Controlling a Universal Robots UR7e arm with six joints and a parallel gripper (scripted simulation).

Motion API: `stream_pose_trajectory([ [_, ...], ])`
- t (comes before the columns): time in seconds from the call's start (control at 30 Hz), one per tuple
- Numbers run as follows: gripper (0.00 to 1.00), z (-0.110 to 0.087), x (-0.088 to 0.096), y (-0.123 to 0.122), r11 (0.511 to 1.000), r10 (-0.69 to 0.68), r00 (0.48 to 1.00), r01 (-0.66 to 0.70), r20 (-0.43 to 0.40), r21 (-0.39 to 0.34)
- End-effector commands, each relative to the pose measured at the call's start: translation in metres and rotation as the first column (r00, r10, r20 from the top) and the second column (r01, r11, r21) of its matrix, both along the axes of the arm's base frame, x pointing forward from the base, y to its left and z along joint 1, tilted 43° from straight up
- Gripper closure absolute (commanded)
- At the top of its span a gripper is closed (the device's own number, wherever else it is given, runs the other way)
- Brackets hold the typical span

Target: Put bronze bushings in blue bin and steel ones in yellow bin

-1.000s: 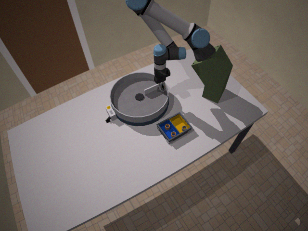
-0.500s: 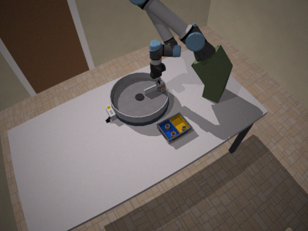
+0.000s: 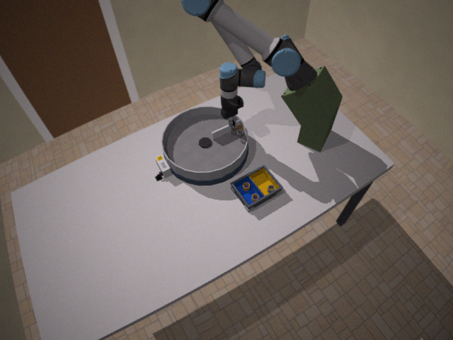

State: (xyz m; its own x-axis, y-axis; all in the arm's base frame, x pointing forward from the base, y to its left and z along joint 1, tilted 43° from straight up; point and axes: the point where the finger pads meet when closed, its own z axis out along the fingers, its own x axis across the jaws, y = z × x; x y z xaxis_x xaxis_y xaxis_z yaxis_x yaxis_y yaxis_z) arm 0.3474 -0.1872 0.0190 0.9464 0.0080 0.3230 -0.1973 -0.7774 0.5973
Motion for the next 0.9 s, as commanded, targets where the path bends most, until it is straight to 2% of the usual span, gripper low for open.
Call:
stream_pose_trajectory([
  [0.0,0.60,-0.008,0.003,-0.007,1.000,0.001,1.000,-0.001,0.002,-0.001],
  [0.13,0.60,-0.008,0.003,-0.007,1.000,0.001,1.000,-0.001,0.002,-0.001],
  [0.3,0.60,-0.018,0.007,-0.017,1.000,0.002,1.000,-0.002,0.001,0.000],
  [0.87,0.60,-0.023,0.008,-0.021,1.000,0.002,1.000,-0.002,0.001,0.000],
])
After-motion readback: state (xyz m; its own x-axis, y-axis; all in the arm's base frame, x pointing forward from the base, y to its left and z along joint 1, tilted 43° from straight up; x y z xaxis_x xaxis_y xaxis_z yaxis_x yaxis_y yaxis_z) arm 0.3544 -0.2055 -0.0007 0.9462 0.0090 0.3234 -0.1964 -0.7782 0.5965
